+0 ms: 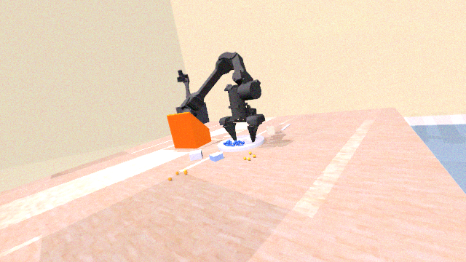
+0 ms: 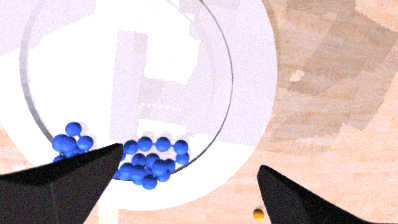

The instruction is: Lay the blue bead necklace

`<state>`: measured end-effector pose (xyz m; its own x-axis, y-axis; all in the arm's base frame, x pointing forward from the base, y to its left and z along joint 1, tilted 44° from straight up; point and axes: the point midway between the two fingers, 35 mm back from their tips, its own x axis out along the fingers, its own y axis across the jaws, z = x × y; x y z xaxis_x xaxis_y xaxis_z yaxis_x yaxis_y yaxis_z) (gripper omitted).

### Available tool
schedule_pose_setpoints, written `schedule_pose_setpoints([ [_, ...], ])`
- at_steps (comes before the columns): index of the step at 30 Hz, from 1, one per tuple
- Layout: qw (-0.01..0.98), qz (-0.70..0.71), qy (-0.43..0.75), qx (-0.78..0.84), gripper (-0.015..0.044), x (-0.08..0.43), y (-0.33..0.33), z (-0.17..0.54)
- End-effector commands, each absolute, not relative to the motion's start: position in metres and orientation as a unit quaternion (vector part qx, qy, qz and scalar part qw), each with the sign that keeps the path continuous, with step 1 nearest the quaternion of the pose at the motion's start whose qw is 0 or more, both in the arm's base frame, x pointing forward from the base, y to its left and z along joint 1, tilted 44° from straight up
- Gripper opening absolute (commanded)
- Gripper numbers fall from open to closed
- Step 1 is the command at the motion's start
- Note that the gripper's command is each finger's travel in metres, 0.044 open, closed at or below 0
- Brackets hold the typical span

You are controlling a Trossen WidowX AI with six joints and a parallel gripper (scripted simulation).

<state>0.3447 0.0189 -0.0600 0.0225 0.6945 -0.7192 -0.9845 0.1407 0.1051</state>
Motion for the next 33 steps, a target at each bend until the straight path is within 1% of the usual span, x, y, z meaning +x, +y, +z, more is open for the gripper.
schedule_pose_setpoints([
  [1, 0.680, 0.618, 0.326, -0.223, 0.0440, 0.346, 0.019, -0.059],
  [17, 0.680, 0.618, 0.326, -0.223, 0.0440, 0.346, 0.019, -0.059],
  [19, 0.688, 0.604, 0.350, -0.196, 0.0387, 0.343, 0.016, -0.058],
  [24, 0.716, 0.483, 0.505, 0.002, 0.0256, 0.323, -0.001, -0.047],
  [28, 0.701, 0.376, 0.589, 0.140, 0.0250, 0.309, -0.011, -0.040],
  [33, 0.700, 0.371, 0.592, 0.147, 0.0250, 0.308, -0.012, -0.039],
])
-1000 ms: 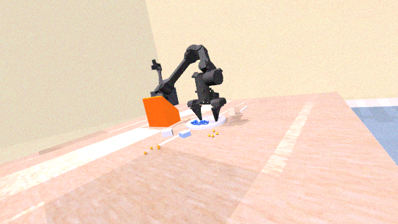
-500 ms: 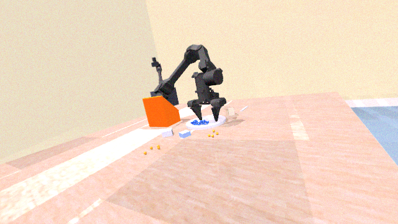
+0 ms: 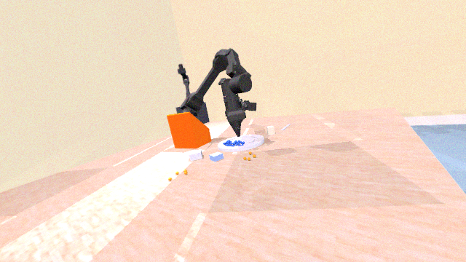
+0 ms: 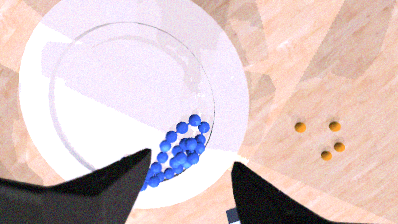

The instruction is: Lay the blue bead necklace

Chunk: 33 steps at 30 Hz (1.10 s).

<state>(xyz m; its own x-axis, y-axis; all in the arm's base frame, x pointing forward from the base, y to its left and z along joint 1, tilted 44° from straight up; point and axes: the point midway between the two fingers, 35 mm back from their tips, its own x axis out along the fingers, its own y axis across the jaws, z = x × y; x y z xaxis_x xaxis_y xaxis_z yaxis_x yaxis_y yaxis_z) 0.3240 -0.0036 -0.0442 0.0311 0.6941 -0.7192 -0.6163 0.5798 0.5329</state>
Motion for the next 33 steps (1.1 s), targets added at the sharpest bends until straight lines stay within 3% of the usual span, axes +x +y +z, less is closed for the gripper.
schedule_pose_setpoints([
  [1, 0.700, 0.371, 0.592, 0.147, 0.0250, 0.308, -0.012, -0.039],
  [33, 0.702, 0.371, 0.591, 0.145, 0.0250, 0.311, 0.005, -0.057],
])
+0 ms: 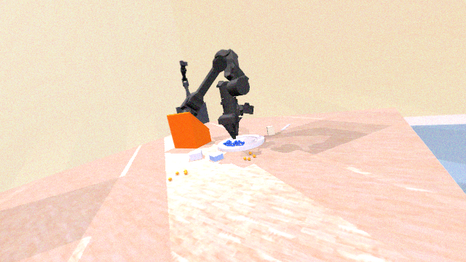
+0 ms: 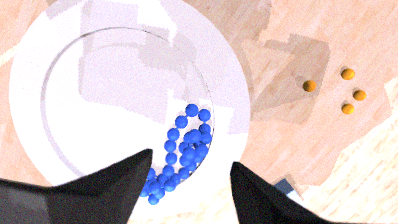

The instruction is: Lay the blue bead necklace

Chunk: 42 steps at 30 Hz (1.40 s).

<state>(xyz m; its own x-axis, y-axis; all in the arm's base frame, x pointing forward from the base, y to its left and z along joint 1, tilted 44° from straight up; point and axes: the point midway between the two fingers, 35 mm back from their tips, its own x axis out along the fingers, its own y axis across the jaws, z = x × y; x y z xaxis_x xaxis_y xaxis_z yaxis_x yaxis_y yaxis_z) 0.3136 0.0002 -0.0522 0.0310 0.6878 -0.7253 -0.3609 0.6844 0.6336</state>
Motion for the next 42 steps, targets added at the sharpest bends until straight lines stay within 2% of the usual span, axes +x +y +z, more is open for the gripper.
schedule_pose_setpoints([
  [1, 0.701, 0.371, 0.591, 0.145, 0.0250, 0.3107, 0.0066, -0.0584],
  [15, 0.700, 0.371, 0.592, 0.148, 0.0250, 0.3092, 0.0165, -0.0681],
  [25, 0.701, 0.372, 0.591, 0.143, 0.0000, 0.3111, 0.0147, -0.0667],
  [42, 0.701, 0.372, 0.591, 0.143, 0.0000, 0.3111, 0.0147, -0.0667],
])
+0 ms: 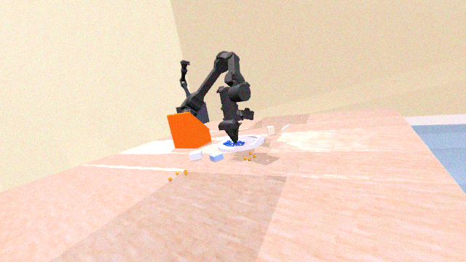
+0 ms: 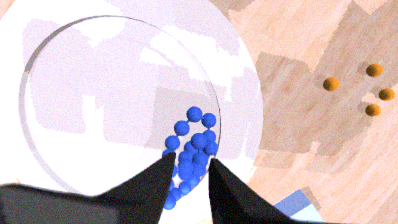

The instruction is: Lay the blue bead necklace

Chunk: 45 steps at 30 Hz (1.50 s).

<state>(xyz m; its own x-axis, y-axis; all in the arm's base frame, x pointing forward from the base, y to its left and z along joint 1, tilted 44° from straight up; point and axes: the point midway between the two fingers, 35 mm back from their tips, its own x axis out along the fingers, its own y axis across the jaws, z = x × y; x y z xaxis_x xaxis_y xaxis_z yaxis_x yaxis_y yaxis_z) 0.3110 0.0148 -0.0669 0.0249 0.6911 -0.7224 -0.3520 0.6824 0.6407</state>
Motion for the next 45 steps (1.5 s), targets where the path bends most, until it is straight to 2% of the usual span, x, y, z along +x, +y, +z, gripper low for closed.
schedule_pose_setpoints([
  [1, 0.701, 0.372, 0.591, 0.143, 0.0000, 0.3111, 0.0147, -0.0667],
  [22, 0.701, 0.372, 0.591, 0.143, 0.0000, 0.3111, 0.0147, -0.0667],
  [39, 0.700, 0.371, 0.592, 0.148, 0.0440, 0.3108, 0.0093, -0.0613],
  [45, 0.700, 0.371, 0.592, 0.148, 0.0440, 0.3108, 0.0093, -0.0613],
])
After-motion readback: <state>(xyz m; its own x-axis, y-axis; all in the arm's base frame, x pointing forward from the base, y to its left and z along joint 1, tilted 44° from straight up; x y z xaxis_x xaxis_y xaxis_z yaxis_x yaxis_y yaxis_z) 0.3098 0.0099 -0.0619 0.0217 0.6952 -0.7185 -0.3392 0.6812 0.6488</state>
